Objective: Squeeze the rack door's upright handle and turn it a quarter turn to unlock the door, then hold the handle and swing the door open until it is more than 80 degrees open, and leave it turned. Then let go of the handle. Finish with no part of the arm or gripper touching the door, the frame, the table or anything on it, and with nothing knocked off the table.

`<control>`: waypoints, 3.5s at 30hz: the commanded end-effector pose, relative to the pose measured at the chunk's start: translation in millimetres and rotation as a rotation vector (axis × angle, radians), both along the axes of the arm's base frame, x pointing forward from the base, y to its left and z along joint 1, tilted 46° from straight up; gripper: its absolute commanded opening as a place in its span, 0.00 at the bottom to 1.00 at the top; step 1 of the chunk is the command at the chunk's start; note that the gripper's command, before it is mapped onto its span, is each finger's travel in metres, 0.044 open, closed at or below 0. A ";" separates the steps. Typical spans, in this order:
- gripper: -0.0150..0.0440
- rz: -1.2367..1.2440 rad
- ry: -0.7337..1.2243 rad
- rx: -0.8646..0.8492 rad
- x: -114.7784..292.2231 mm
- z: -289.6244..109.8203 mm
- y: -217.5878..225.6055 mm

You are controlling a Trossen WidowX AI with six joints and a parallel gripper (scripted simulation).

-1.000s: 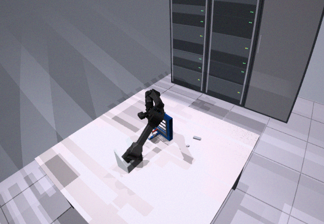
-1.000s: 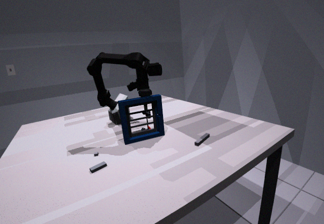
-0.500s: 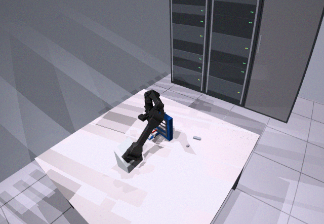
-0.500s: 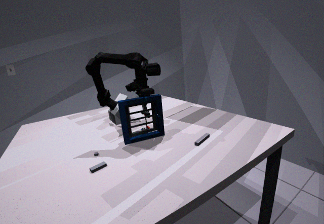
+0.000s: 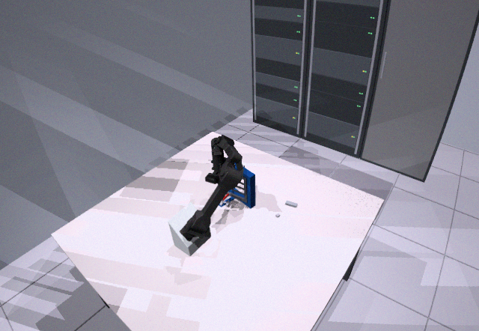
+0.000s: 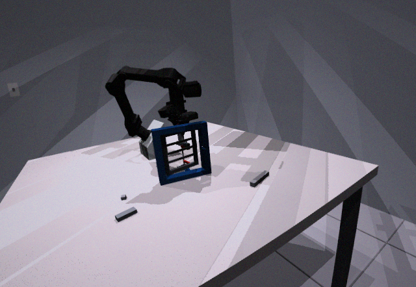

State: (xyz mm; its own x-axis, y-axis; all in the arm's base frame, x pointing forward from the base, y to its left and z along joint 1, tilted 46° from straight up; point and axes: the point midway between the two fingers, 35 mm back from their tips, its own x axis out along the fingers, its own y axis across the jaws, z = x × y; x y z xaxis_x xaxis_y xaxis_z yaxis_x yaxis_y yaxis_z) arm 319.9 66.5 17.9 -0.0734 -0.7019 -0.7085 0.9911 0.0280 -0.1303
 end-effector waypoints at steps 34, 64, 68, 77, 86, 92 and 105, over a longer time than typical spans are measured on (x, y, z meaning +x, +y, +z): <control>0.29 0.496 0.491 0.047 -63.7 41.4 -35.9; 0.29 0.848 0.845 0.082 -81.5 86.3 -79.2; 0.29 0.891 0.889 0.087 -81.6 92.1 -85.0; 0.29 0.943 0.941 0.092 -81.7 99.1 -92.0; 0.29 0.943 0.941 0.092 -81.7 99.1 -92.0; 0.56 0.943 0.941 0.092 -81.7 99.1 -92.0; 0.75 0.977 0.936 0.085 -80.1 107.9 -83.0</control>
State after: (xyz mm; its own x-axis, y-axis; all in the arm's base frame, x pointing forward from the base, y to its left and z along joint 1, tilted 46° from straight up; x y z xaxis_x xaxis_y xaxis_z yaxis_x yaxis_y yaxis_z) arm 238.7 -20.8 121.7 -0.0609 -0.7054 -0.7062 0.1128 0.6981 -0.7071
